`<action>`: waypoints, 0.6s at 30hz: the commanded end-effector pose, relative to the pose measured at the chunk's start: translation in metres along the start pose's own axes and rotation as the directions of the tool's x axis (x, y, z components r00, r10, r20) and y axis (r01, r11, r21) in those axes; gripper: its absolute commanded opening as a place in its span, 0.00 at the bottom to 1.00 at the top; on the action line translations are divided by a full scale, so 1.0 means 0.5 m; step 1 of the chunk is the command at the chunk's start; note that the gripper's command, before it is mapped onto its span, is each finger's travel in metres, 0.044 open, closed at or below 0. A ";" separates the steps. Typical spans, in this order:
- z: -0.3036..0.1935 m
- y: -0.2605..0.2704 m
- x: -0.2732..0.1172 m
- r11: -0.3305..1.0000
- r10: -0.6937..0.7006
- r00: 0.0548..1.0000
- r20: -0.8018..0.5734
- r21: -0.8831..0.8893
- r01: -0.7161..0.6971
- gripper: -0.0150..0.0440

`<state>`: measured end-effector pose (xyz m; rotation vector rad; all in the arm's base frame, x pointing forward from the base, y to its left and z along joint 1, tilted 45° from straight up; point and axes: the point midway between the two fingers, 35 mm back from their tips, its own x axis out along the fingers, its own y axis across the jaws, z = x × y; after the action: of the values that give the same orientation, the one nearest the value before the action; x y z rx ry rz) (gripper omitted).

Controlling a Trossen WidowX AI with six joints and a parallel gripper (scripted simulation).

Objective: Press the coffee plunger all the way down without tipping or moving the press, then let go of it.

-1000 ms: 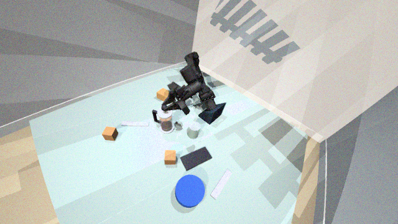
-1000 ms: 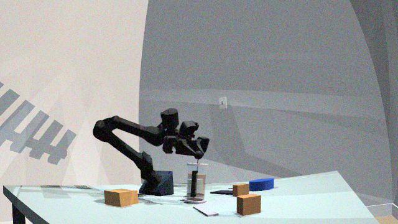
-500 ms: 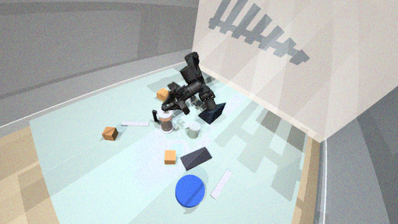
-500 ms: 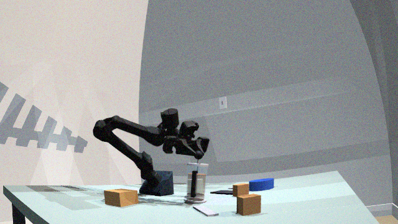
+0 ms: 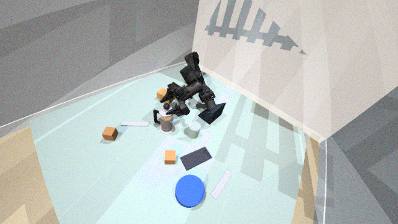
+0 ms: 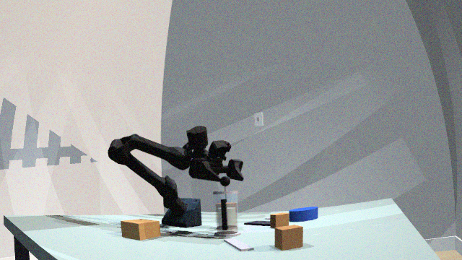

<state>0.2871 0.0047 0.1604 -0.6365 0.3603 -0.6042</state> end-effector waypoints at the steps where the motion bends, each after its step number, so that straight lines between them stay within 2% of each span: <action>1: 0.002 0.002 -0.001 1.000 0.007 1.000 0.003 -0.003 -0.007 1.00; 9: 0.059 0.036 -0.025 0.994 0.098 0.992 0.078 0.033 -0.101 1.00; 18: 0.101 0.013 -0.076 0.999 0.043 0.999 -0.014 -0.002 -0.043 1.00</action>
<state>0.2935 0.0470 0.1800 -0.6150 0.3722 -0.5244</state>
